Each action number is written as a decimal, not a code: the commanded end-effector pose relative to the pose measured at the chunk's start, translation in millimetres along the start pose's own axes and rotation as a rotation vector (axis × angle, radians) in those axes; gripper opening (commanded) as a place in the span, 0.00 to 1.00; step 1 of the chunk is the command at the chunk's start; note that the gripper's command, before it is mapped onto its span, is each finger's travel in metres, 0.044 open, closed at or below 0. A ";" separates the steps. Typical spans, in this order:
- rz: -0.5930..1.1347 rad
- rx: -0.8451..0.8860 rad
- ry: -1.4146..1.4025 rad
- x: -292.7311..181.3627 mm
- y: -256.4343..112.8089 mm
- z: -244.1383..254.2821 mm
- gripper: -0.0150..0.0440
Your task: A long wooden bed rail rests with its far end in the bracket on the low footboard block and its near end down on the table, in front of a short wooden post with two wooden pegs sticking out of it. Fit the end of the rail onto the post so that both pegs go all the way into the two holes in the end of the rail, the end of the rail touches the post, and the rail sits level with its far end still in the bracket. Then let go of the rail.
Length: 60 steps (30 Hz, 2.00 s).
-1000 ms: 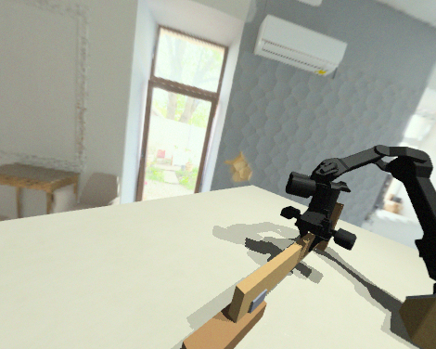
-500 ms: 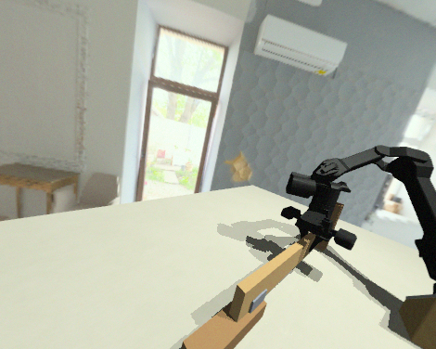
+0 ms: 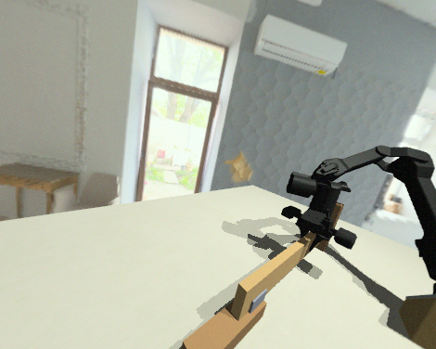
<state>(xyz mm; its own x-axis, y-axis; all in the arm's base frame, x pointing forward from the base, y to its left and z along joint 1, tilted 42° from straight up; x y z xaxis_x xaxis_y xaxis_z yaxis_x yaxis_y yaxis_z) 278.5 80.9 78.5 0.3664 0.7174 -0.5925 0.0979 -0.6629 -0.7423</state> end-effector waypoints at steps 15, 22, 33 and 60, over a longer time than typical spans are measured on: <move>-0.004 -0.002 -0.004 -5.7 -1.6 -1.5 0.25; -0.004 -0.002 -0.004 -7.9 -0.9 -2.0 0.25; -0.004 -0.002 -0.004 -11.2 -0.6 -3.0 0.25; -0.004 -0.002 -0.005 -19.3 -1.3 -5.1 0.25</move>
<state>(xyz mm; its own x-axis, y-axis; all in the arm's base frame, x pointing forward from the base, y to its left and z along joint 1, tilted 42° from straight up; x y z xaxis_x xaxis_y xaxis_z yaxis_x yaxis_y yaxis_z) 276.5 67.0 90.5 0.3666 0.7176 -0.5922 0.0968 -0.6625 -0.7428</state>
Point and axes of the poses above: the point midway between the two fingers, 35 mm back from their tips, its own y axis out along the fingers, its own z axis across the jaws, x = y × z, the point moved 8 cm from there along -y, back along the fingers, and after that the axes turned 15 degrees about y, right-handed, at the moved point
